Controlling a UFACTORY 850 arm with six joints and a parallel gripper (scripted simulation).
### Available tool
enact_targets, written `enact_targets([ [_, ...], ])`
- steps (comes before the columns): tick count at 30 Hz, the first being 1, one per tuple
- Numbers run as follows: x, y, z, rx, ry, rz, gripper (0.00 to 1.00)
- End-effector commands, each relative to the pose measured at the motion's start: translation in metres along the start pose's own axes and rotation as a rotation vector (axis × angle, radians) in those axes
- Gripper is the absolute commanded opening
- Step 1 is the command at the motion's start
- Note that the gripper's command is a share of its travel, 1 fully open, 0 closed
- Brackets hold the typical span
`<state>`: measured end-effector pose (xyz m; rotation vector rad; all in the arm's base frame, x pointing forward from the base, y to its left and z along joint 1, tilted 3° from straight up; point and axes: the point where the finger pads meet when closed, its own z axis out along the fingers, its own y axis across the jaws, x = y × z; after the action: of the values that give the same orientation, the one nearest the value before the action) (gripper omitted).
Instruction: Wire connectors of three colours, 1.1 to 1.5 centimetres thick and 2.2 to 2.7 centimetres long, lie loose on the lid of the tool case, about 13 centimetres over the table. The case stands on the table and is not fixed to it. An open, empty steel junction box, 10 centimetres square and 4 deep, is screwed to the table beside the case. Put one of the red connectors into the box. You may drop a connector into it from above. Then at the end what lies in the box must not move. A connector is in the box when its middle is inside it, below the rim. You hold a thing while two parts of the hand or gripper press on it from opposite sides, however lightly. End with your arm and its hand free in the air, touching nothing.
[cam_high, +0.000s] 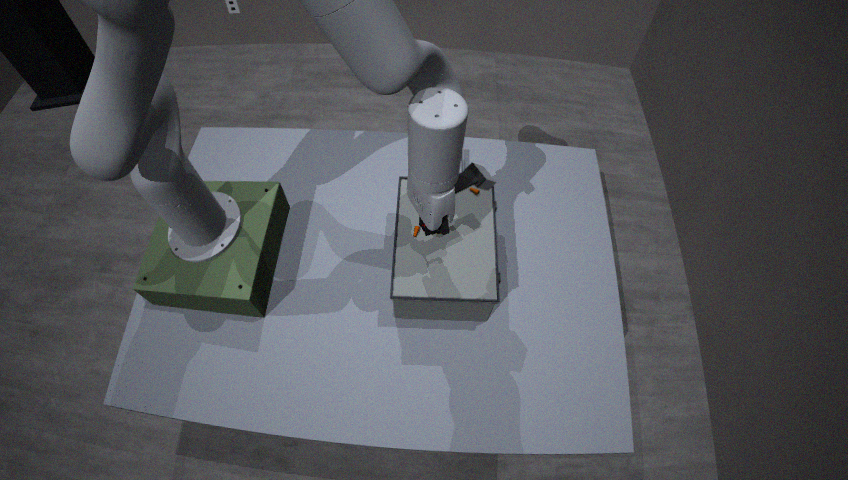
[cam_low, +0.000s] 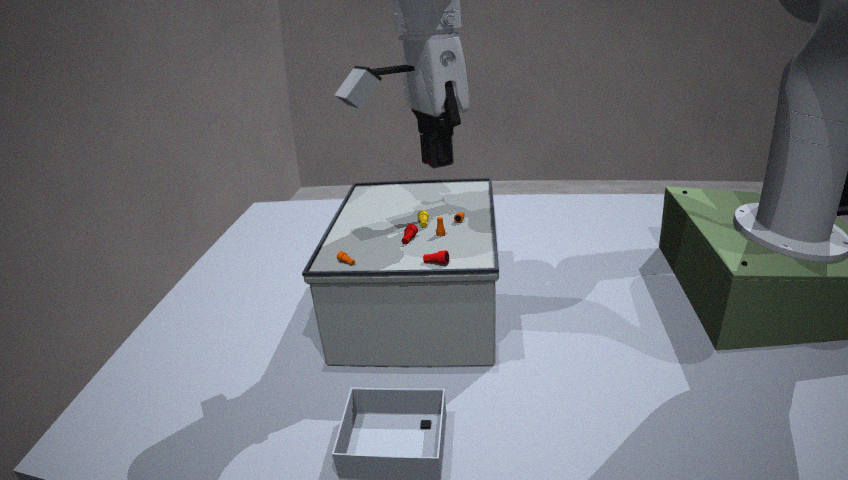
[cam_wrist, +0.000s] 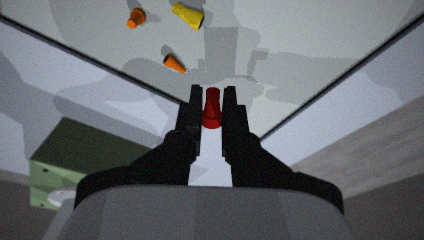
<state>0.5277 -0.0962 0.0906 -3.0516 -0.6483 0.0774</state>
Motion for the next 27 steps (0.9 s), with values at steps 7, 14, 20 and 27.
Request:
enact_targets([
  [7, 0.051, -0.058, -0.001, -0.003, 0.000, 0.001, 0.02],
  [14, 0.094, -0.110, -0.001, -0.003, 0.000, 0.001, 0.02],
  [20, 0.120, -0.141, 0.000, -0.003, 0.000, 0.001, 0.02],
  [27, 0.160, -0.188, 0.000, -0.003, 0.000, 0.001, 0.02],
])
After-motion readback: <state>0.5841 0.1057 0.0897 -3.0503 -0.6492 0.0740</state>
